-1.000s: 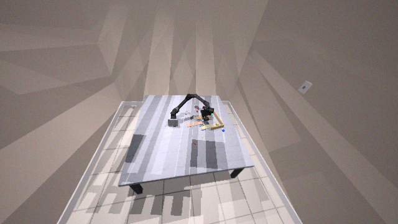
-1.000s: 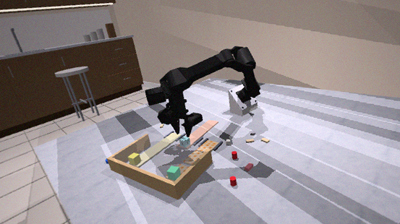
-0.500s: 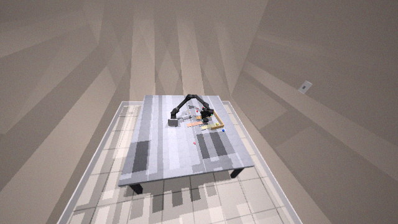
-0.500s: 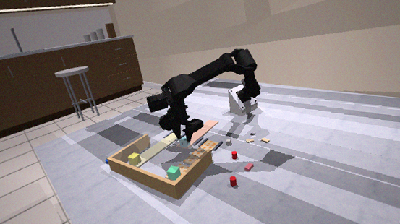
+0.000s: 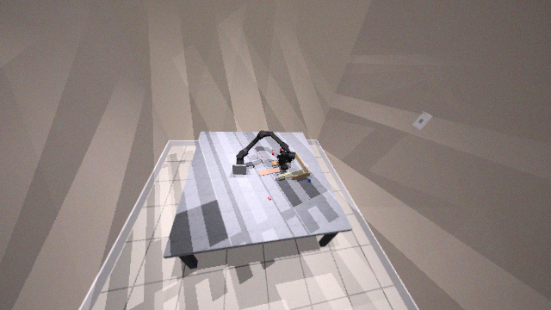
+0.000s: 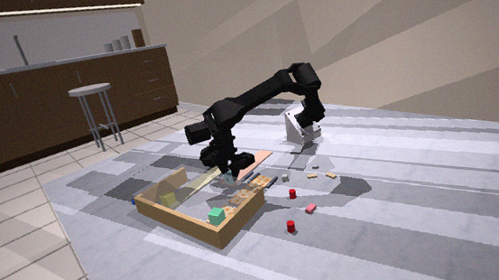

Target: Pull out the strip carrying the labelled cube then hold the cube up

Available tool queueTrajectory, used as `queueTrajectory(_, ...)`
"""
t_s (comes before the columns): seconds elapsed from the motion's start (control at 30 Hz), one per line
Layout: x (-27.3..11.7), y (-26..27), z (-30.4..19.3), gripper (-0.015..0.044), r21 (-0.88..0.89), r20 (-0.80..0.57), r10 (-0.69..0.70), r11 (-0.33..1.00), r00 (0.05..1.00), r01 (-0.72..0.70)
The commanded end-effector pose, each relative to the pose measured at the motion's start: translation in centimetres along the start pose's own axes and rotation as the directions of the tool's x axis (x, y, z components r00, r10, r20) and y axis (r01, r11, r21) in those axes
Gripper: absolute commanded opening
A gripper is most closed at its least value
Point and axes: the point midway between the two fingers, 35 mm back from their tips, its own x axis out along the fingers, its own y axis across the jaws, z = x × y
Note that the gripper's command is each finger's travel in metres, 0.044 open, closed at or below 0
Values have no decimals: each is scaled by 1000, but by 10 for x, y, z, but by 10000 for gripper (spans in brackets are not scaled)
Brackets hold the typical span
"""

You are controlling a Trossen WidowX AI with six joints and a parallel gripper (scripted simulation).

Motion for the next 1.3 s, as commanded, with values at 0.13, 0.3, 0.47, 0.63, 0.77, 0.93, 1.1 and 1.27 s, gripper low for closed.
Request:
queueTrajectory(0.13, -1, 0, 0, 98, 0, 1, 0, 1000, 1000, 0)
queueTrajectory(0.3, -3, 0, -3, 0, 0, 0, 0, 1000, 1000, 0)
queueTrajectory(0.47, -20, 1, -24, 0, 3, 0, -2, 1000, 1000, 2)
queueTrajectory(0.63, -35, 4, -48, 0, 7, -1, 0, 1000, 1000, 0)
queueTrajectory(0.77, -42, 5, -60, 0, 8, -1, 1, 1000, 1000, -1)
queueTrajectory(0.93, -42, 6, -62, 0, 8, -1, 1, 1000, 1000, -1)
queueTrajectory(1.1, -43, 7, -80, 0, 9, -2, 1, 1000, 1000, -1)
queueTrajectory(1.27, -42, 9, -99, 0, 10, -3, 1, 1000, 1000, -1)
